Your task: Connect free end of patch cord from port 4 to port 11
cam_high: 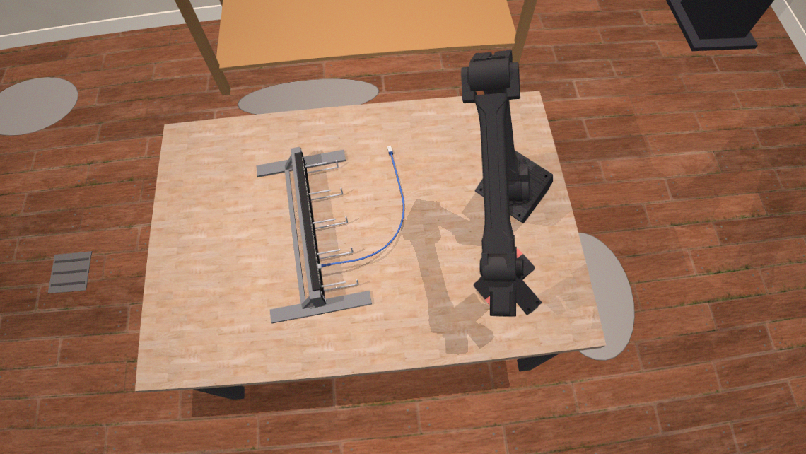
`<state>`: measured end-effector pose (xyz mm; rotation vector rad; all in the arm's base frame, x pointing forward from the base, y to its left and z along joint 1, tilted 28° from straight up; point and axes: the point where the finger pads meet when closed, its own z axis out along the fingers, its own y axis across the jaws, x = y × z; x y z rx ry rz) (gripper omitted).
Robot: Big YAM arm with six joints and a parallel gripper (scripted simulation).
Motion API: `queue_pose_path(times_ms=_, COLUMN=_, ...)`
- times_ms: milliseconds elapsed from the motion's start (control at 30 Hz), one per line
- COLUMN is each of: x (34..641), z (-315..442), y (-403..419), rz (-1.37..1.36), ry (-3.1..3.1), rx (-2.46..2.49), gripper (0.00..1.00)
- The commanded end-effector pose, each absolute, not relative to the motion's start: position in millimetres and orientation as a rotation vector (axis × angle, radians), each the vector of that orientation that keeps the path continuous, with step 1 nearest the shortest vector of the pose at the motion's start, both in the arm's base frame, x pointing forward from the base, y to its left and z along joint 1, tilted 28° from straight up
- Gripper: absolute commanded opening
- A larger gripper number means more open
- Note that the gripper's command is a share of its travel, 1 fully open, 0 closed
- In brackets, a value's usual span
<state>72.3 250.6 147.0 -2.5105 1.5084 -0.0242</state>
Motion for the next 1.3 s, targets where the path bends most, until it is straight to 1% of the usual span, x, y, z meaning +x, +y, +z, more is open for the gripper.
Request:
queue_pose_path(times_ms=0, x=97.4, z=174.6, y=277.8, rz=0.034, ry=1.614, rx=-2.321, gripper=1.00)
queue_pose_path(times_ms=100, x=119.1, z=184.7, y=288.0, rz=0.057, ry=1.683, rx=-2.197, gripper=1.00)
queue_pose_path(times_ms=167, x=119.1, z=184.7, y=288.0, rz=0.057, ry=1.683, rx=-2.197, gripper=1.00)
queue_pose_path(times_ms=200, x=136.2, z=192.7, y=294.2, rz=0.073, ry=1.730, rx=-2.103, gripper=1.00)
queue_pose_path(times_ms=567, x=225.9, z=238.3, y=307.1, rz=0.125, ry=1.885, rx=-1.651, gripper=1.00)
queue_pose_path(times_ms=667, x=251.3, z=252.2, y=305.3, rz=0.133, ry=1.909, rx=-1.530, gripper=1.00)
queue_pose_path(times_ms=733, x=251.3, z=252.2, y=305.3, rz=0.133, ry=1.909, rx=-1.530, gripper=1.00)
queue_pose_path(times_ms=767, x=273.9, z=264.3, y=301.2, rz=0.138, ry=1.926, rx=-1.423, gripper=1.00)
queue_pose_path(times_ms=1233, x=367.3, z=326.0, y=265.0, rz=0.142, ry=1.929, rx=-0.986, gripper=1.00)
queue_pose_path(times_ms=1267, x=367.3, z=326.0, y=265.0, rz=0.142, ry=1.929, rx=-0.986, gripper=1.00)
